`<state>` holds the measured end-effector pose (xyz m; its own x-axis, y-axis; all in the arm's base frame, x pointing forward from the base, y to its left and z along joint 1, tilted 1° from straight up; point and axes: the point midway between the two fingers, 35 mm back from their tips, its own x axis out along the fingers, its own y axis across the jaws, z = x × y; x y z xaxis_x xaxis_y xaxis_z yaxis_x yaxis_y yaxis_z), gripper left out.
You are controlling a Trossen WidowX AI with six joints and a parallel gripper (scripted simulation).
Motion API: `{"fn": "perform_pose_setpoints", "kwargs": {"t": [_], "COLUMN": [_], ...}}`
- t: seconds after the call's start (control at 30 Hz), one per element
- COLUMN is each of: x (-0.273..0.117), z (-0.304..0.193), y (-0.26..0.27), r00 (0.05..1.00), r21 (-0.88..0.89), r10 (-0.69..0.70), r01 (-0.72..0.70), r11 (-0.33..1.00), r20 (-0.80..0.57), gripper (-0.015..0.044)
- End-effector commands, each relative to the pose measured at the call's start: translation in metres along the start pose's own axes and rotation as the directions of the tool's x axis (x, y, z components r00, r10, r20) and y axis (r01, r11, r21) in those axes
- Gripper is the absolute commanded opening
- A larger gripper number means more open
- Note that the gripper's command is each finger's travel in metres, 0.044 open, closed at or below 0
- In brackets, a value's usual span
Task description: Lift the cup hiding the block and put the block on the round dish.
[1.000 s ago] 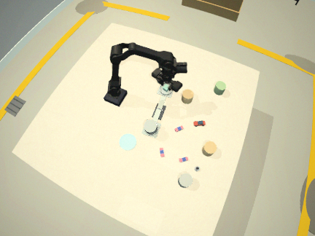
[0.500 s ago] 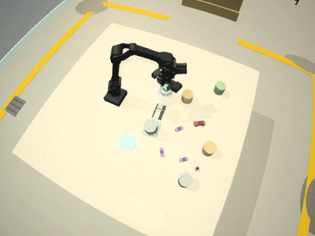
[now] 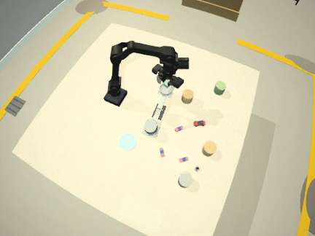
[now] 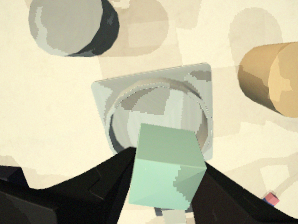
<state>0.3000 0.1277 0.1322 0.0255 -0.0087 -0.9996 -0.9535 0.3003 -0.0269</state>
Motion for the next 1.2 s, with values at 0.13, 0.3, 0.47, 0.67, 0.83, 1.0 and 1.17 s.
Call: {"fn": "perform_pose_setpoints", "kwargs": {"t": [0.13,0.3,0.47,0.67,0.83,1.0,1.17], "x": [-0.04,-0.052,-0.049,-0.039,-0.03,-0.021,-0.012], "z": [-0.001,-0.003,-0.01,-0.045,-0.081,-0.12,-0.159], "y": [0.001,0.003,-0.004,-0.032,-0.052,-0.067,-0.077], "r00": [1.0,1.0,1.0,1.0,1.0,1.0,1.0], "r21": [-0.001,-0.001,-0.002,-0.006,0.0,0.006,0.015], "r10": [-0.011,-0.011,-0.015,-0.031,-0.031,-0.031,-0.029], "r01": [0.011,0.011,0.015,0.031,0.031,0.031,0.029], "r11": [1.0,1.0,1.0,1.0,1.0,0.999,0.999], "r20": [0.006,0.006,0.007,0.007,0.004,0.0,0.001], "gripper": [0.0,0.0,0.0,0.0,0.0,0.0,0.0]}}
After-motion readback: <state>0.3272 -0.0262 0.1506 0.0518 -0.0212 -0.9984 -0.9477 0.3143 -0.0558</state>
